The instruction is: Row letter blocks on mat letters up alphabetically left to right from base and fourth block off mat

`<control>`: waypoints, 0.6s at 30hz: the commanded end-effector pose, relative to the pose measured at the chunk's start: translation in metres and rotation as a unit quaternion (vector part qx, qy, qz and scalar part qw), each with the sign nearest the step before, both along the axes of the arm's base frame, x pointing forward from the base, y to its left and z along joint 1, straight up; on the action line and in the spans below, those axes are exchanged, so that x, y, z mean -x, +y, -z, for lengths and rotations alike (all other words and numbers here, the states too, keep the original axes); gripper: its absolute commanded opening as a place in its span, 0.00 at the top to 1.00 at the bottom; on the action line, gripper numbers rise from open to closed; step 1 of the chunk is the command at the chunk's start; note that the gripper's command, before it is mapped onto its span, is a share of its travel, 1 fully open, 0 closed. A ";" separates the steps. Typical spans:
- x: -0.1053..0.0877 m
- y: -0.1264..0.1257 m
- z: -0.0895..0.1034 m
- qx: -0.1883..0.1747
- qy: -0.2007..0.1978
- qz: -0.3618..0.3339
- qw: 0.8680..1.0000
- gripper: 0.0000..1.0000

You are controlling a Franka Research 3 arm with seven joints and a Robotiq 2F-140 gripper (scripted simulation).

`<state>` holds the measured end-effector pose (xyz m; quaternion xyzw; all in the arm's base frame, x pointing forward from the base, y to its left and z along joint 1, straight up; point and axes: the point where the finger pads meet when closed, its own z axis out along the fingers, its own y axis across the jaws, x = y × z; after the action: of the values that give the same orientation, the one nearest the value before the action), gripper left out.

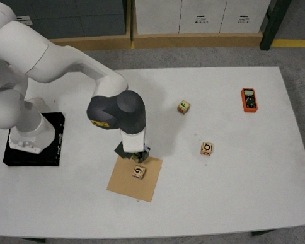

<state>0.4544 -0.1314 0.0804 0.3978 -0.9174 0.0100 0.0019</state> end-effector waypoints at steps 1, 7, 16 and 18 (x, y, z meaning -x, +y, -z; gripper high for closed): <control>-0.002 0.005 0.000 -0.006 0.001 -0.069 0.998 0.67; -0.005 0.012 0.000 -0.006 0.002 -0.113 0.994 0.67; -0.008 0.022 0.000 -0.005 0.002 -0.172 0.985 0.67; -0.008 0.023 0.000 -0.005 0.003 -0.179 0.984 0.67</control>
<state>0.4617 -0.1112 0.0807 0.5120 -0.8589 0.0094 0.0026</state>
